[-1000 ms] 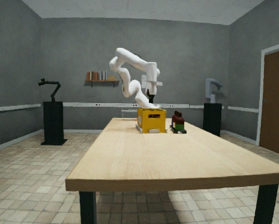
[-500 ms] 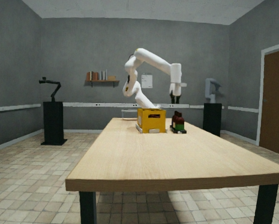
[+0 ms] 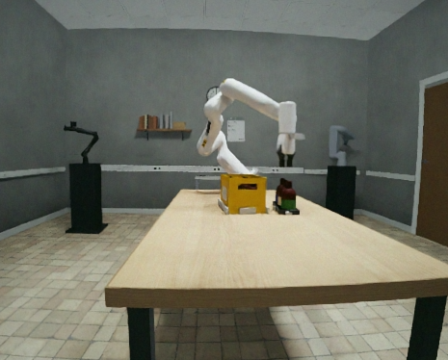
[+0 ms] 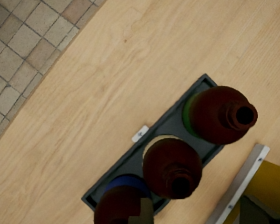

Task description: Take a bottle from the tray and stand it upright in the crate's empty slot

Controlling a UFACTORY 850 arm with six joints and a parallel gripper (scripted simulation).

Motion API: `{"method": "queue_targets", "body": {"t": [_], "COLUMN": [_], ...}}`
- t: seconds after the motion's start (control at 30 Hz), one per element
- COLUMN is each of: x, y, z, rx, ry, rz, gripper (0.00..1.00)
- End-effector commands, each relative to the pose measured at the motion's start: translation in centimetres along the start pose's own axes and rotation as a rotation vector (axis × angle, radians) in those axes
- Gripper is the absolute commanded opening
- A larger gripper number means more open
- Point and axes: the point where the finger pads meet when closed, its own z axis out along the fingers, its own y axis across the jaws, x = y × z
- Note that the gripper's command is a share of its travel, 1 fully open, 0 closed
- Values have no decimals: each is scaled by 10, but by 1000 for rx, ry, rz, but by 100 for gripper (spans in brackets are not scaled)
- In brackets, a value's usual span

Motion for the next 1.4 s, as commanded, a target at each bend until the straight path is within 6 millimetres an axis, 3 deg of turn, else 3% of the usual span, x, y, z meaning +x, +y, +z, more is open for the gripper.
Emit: {"method": "queue_targets", "body": {"t": [0.0, 0.73, 1.37], "x": [1, 1, 1], "y": [0, 0, 0], "z": [-1, 1, 20], "rx": [0, 0, 0], "ry": [2, 2, 2], "rz": [0, 0, 0], "gripper": [65, 65, 65]}}
